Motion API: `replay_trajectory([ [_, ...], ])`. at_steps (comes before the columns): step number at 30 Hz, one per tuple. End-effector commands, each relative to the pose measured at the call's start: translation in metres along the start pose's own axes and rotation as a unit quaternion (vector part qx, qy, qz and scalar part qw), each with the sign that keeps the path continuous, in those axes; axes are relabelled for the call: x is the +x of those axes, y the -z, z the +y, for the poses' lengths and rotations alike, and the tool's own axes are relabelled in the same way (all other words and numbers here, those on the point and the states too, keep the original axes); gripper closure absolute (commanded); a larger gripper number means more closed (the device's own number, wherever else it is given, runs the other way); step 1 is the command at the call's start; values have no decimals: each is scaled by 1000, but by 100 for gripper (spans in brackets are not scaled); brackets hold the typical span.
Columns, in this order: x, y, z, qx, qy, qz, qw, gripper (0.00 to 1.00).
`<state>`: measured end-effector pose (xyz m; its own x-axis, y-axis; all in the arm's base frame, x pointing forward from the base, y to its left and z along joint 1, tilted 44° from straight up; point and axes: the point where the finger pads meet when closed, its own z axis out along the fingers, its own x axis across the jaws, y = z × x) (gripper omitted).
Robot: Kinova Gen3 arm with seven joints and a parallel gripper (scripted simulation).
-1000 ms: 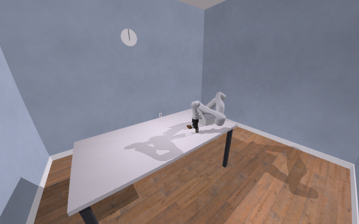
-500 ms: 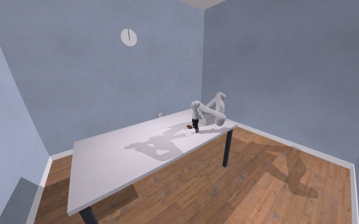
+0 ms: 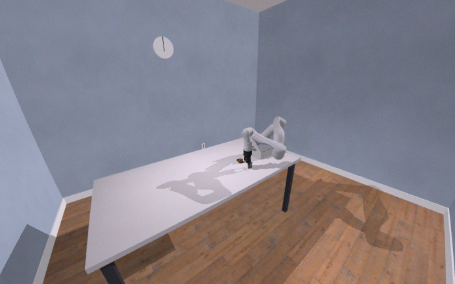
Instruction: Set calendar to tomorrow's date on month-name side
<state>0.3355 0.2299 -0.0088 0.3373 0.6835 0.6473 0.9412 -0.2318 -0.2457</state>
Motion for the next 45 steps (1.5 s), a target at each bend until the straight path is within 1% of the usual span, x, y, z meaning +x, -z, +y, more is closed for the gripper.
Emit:
replay_trajectory([
  [1, 0, 5, 1, -2, 0, 1, 1000, 13],
  [3, 0, 10, 1, -2, 0, 1, 1000, 13],
  [5, 0, 10, 1, -2, 0, 1, 1000, 13],
  [6, 0, 14, 1, -2, 0, 1, 1000, 13],
  [16, 0, 65, 1, -2, 0, 1, 1000, 13],
  [20, 0, 81, 1, -2, 0, 1, 1000, 13],
  [29, 0, 89, 1, -2, 0, 1, 1000, 13],
  [30, 0, 89, 1, -2, 0, 1, 1000, 0],
  [45, 0, 89, 1, -2, 0, 1, 1000, 0],
])
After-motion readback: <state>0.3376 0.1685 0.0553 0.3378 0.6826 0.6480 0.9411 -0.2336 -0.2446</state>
